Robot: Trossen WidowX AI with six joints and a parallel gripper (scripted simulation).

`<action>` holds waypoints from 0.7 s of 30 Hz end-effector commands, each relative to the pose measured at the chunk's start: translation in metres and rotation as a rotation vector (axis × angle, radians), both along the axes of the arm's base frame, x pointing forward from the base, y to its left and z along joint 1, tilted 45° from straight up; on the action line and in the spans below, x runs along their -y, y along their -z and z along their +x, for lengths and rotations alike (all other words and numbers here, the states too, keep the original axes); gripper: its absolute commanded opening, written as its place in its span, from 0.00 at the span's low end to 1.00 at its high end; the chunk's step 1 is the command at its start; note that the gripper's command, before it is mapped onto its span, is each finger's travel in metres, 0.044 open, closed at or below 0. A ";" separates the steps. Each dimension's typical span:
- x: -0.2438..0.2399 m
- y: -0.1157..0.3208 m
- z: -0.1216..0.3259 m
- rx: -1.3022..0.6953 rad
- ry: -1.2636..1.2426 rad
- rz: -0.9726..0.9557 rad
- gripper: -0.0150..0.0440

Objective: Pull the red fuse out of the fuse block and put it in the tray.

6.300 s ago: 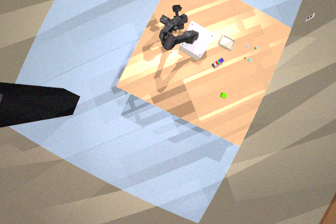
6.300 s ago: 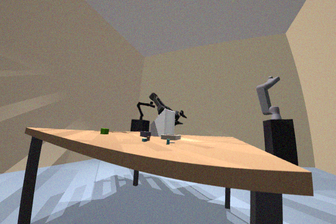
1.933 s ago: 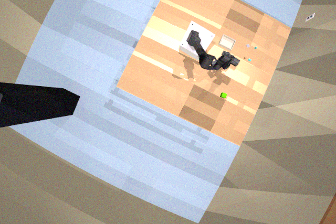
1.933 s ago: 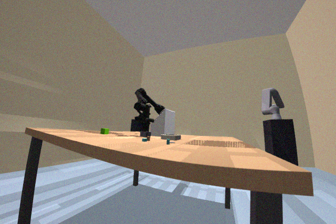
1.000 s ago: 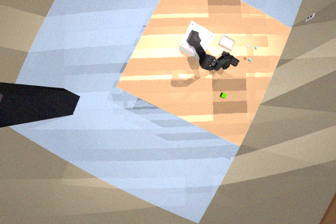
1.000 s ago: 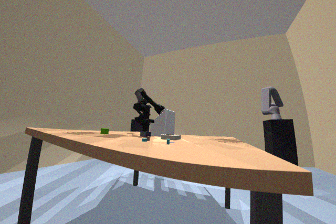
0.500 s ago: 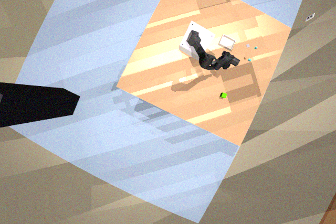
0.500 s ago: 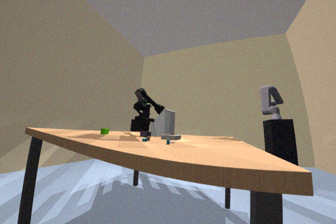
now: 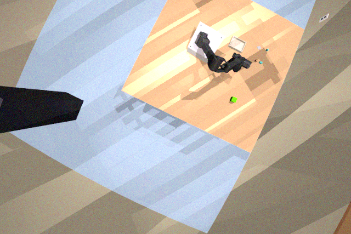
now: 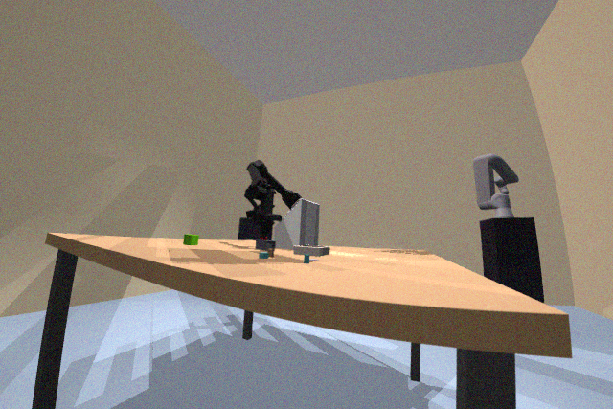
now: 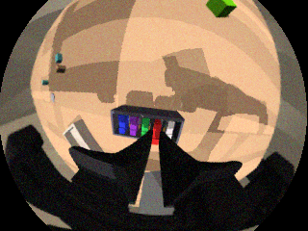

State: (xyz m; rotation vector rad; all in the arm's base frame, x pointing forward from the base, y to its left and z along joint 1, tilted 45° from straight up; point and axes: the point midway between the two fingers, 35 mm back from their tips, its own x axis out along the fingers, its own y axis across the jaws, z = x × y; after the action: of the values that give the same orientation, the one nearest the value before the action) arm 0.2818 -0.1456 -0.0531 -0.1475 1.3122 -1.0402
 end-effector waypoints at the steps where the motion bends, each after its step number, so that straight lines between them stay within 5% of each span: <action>1: -0.002 -0.002 0.000 0.003 0.004 -0.001 0.25; 21: -0.008 -0.009 0.001 0.002 0.004 -0.001 0.25</action>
State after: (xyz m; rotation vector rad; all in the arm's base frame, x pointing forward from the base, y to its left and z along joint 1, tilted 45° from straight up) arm 0.2829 -0.1385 -0.0458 -0.1484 1.3128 -1.0401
